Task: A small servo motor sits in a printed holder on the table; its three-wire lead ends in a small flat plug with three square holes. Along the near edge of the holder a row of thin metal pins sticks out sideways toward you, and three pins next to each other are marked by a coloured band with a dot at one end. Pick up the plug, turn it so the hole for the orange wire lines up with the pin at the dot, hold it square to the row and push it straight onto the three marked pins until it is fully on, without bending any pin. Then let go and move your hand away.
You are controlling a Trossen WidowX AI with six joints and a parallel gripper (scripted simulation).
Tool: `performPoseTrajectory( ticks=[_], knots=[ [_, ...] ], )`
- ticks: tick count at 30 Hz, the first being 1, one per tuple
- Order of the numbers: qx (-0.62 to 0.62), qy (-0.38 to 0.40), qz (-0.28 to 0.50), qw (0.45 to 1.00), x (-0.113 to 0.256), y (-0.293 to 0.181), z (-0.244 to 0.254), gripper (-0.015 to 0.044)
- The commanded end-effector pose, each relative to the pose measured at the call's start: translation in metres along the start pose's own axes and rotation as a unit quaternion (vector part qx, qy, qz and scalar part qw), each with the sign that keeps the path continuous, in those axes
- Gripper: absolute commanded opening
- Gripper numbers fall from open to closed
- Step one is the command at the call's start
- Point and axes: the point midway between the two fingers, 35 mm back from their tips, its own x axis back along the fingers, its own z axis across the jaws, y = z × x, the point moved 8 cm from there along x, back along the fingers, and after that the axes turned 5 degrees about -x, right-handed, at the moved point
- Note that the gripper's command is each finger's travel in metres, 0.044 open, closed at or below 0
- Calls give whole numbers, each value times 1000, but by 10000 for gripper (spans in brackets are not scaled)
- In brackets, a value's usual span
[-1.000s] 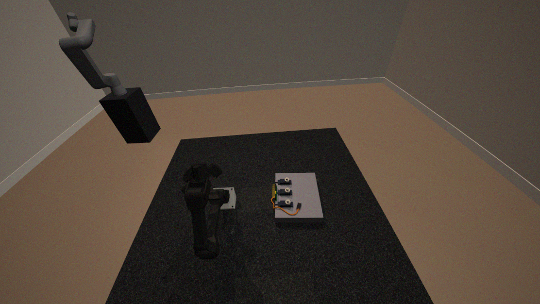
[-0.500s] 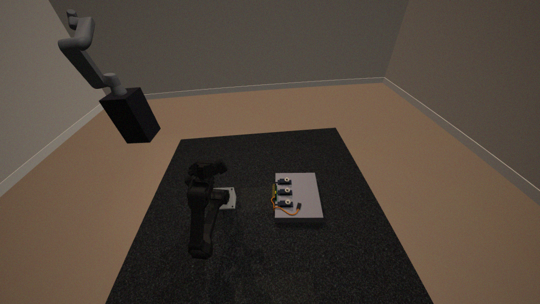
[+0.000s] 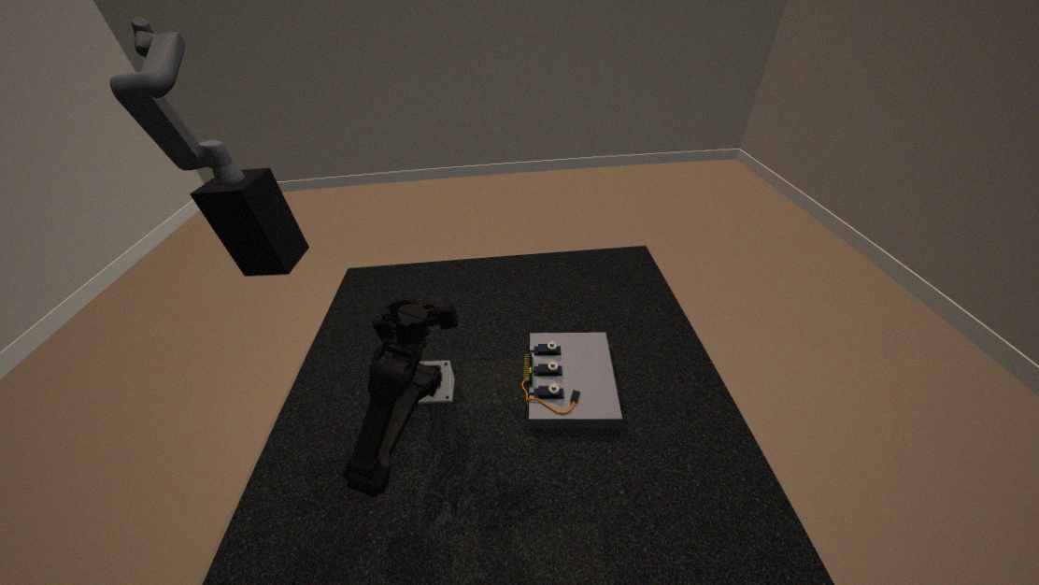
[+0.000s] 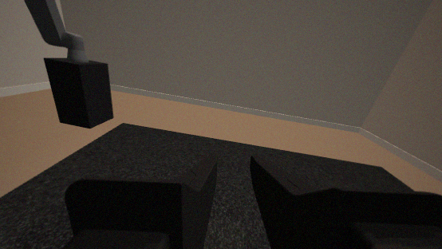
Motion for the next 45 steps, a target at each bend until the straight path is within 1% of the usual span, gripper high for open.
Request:
performPoseTrajectory(
  ticks=[1, 12, 23, 32, 45],
  knots=[
    [-35, -37, -17, 999, -1, 4, -15, 115],
    [-114, -140, -76, 981, 6, 10, -54, 115],
    [-184, -242, -133, 943, 20, 8, -93, 115],
    [-232, -325, -179, 899, 38, 2, -123, 115],
    [-287, -442, -239, 816, 73, -16, -158, 115]
  ],
)
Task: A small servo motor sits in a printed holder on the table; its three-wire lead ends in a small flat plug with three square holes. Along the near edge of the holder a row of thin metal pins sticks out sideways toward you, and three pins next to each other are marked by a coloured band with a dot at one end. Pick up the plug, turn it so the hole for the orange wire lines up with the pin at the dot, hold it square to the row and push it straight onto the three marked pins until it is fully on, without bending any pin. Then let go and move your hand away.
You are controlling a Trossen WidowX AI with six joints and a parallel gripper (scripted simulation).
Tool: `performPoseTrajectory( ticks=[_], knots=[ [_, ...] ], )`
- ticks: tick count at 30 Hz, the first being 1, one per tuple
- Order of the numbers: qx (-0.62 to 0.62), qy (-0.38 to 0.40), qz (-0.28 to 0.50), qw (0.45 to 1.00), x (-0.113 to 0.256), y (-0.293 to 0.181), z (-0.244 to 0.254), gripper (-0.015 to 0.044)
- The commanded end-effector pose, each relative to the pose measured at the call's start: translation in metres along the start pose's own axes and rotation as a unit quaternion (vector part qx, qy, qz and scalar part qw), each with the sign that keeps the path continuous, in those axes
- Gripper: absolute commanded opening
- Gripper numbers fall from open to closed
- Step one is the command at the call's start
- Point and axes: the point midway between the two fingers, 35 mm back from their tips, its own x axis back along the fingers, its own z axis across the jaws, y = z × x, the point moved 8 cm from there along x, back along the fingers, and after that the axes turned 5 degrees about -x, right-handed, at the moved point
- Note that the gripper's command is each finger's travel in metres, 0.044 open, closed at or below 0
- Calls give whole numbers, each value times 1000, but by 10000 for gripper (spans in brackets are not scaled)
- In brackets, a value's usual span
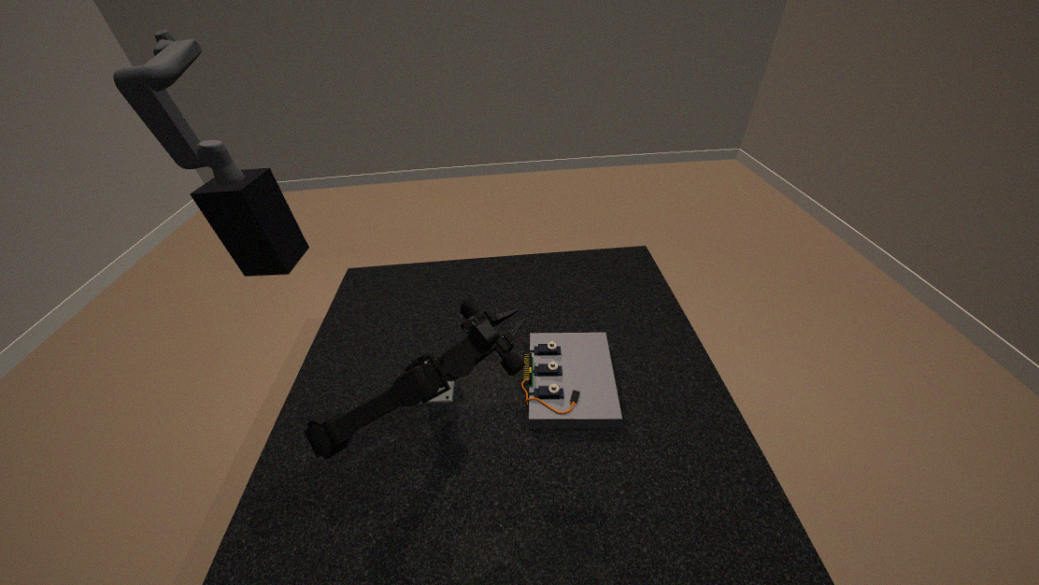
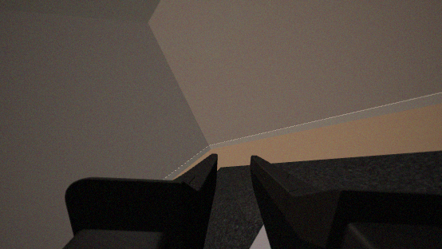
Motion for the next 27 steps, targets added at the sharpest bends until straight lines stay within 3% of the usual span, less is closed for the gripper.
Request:
performPoseTrajectory(
  ticks=[1, 27],
  knots=[
    [-21, -42, -19, 999, -3, 3, -16, 115],
    [-107, -292, -197, 930, 31, 23, -117, 115]
  ],
)
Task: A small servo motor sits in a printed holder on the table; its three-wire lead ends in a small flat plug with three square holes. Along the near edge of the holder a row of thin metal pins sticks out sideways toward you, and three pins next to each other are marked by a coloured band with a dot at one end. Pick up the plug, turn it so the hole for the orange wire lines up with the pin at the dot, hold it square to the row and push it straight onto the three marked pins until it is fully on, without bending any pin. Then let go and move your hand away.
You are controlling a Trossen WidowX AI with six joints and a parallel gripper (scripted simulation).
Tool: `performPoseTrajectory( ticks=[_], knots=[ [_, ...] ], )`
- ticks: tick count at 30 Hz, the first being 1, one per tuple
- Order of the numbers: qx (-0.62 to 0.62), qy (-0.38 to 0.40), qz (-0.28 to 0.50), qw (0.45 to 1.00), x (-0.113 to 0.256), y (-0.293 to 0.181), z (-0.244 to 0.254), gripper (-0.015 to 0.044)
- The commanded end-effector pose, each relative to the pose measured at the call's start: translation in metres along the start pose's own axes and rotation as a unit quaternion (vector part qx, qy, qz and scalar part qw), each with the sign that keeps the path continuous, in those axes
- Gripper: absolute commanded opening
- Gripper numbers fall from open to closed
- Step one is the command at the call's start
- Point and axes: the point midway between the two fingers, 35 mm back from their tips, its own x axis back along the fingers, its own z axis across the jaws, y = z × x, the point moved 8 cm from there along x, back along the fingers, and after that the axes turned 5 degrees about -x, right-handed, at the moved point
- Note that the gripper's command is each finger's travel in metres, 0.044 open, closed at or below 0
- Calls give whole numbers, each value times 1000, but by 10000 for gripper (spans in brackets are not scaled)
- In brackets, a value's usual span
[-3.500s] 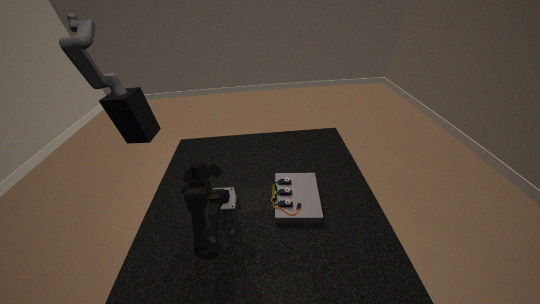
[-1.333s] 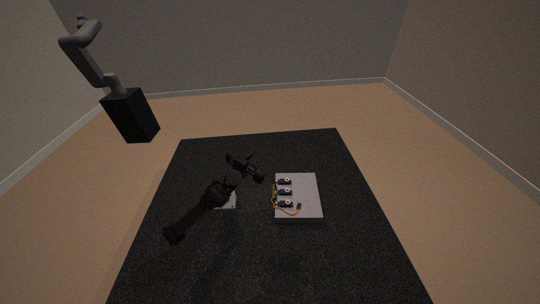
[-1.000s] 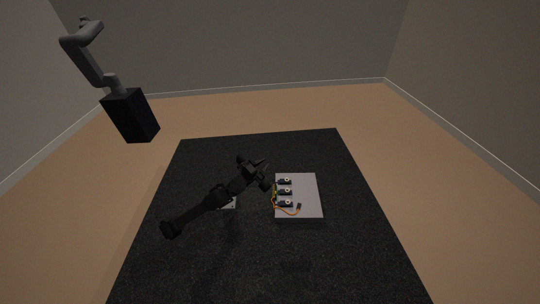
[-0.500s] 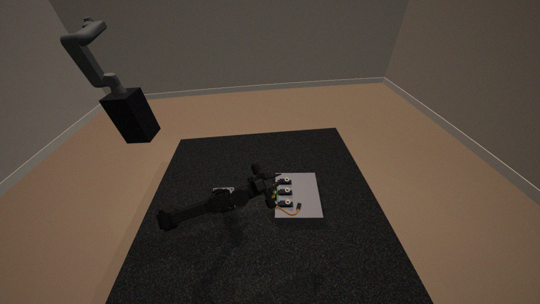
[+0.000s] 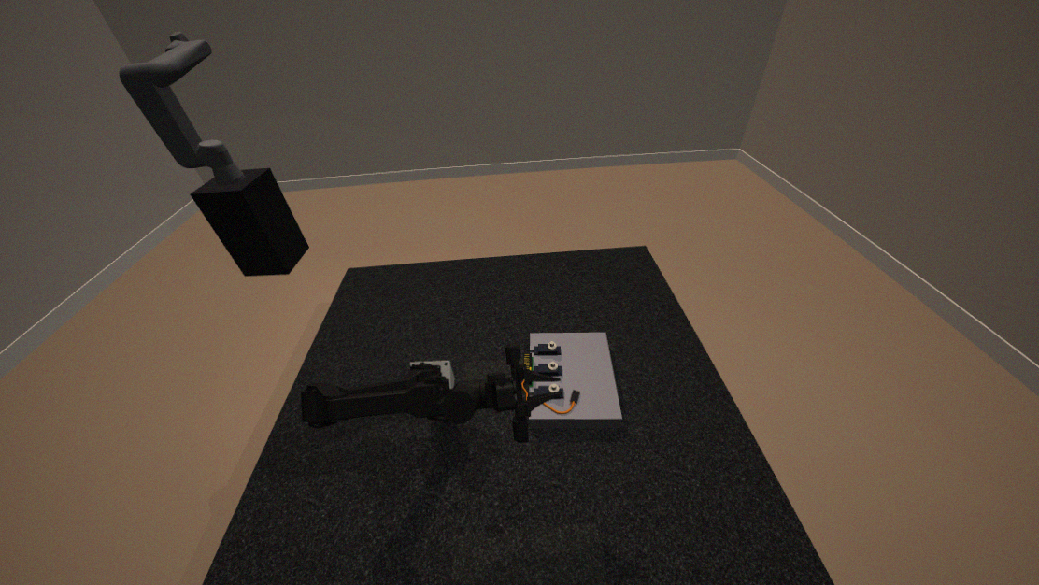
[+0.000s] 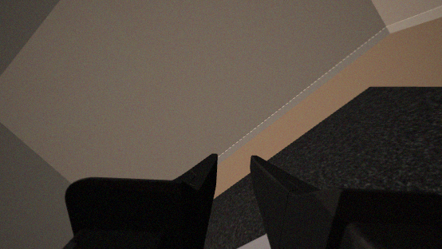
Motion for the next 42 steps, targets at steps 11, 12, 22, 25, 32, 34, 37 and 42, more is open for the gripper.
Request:
performPoseTrajectory(
  ticks=[11, 12, 22, 25, 32, 34, 37, 42],
  knots=[
    [42, -74, 85, 993, -35, -6, -18, 115],
    [49, -77, 97, 991, -38, -7, -18, 115],
    [120, -96, 216, 964, -69, -23, -18, 115],
    [144, -99, 252, 952, -77, -29, -18, 115],
    [201, -99, 333, 916, -95, -43, -16, 115],
    [217, -97, 355, 904, -100, -47, -15, 115],
    [243, -94, 388, 884, -107, -53, -14, 115],
    [285, -85, 441, 846, -118, -64, -12, 115]
  ],
)
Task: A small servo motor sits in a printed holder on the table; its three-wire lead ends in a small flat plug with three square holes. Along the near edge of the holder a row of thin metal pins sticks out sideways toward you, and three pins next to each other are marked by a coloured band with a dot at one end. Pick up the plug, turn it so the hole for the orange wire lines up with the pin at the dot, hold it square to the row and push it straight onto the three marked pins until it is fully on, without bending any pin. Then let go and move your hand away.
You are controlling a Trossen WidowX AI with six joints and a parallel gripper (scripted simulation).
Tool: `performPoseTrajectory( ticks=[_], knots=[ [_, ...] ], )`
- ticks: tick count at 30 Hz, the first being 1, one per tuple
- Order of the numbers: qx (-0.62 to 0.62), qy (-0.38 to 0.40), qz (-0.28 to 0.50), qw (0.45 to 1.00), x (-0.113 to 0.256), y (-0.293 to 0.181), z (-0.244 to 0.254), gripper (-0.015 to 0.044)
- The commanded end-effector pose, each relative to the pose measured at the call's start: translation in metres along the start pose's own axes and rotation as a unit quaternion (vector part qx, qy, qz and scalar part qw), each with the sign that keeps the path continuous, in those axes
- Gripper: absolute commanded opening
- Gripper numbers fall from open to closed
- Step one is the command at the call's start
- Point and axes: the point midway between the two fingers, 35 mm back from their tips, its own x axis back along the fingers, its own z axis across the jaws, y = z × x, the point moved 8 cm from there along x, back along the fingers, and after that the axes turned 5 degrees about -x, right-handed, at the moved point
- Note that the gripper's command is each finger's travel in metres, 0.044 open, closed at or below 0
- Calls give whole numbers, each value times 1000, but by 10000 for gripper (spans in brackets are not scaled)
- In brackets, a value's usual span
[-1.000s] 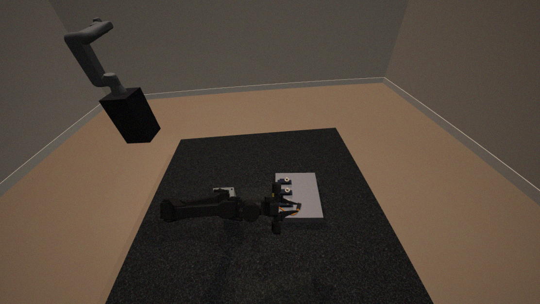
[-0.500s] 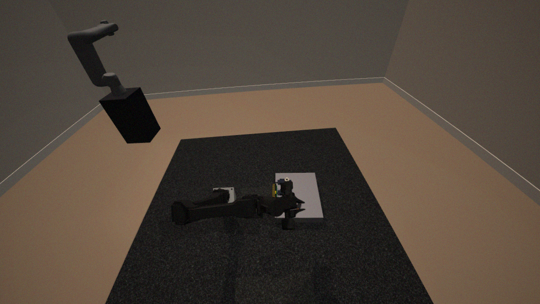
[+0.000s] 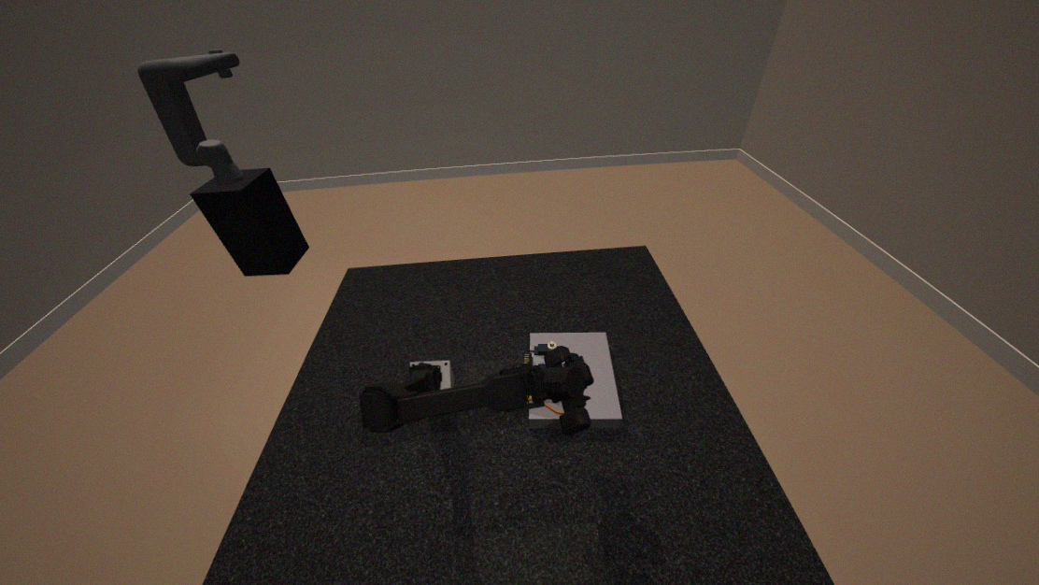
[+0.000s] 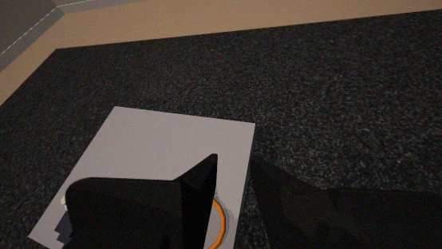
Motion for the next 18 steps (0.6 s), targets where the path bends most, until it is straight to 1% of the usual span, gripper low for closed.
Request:
performPoseTrajectory(
  ticks=[1, 10, 18],
  knots=[
    [49, 0, 48, 998, -13, 2, 7, 115],
    [156, 7, 143, 977, -36, 5, 21, 115],
    [255, 19, 222, 941, -54, 6, 34, 115]
  ],
)
